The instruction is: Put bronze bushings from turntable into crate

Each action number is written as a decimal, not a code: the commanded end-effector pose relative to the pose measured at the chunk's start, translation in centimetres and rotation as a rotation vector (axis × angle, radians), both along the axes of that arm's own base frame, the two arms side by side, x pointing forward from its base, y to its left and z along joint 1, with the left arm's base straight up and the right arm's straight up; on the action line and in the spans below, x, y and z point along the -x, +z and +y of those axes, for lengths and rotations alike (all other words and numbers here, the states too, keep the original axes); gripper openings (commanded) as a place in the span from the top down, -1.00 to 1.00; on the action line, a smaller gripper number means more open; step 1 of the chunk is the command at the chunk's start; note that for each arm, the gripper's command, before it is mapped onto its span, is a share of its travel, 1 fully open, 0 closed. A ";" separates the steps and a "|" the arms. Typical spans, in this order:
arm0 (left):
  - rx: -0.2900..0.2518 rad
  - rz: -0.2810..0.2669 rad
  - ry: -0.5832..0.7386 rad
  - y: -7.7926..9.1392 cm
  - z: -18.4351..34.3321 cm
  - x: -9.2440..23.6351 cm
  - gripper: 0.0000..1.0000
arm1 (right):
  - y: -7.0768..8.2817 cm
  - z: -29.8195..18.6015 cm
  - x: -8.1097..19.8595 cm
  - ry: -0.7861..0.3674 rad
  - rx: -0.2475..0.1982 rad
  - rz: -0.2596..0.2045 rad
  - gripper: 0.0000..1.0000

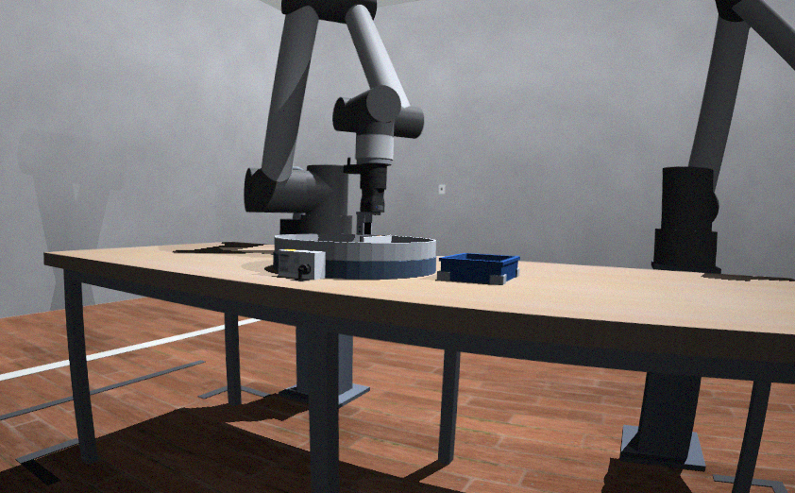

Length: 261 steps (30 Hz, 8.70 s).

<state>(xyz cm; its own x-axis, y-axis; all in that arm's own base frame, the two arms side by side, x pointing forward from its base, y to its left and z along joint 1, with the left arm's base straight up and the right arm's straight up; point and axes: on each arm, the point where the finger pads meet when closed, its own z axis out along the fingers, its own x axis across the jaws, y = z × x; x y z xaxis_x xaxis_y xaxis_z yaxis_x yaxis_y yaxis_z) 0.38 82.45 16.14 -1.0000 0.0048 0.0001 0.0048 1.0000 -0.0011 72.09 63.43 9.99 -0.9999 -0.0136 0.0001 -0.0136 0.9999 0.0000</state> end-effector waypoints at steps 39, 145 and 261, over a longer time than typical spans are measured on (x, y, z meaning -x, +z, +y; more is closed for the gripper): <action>-0.001 0.000 0.000 0.1 0.0 0.0 -1.00 | -2.3 0.0 0.0 0.000 -0.001 -0.001 -0.52; -0.001 0.000 0.000 0.1 0.0 0.0 -1.00 | 3.6 0.0 0.0 0.000 -0.001 -0.001 1.00; -0.001 0.000 0.000 0.1 0.0 0.0 -1.00 | 1.0 5.0 -13.7 0.000 -0.001 -0.001 1.00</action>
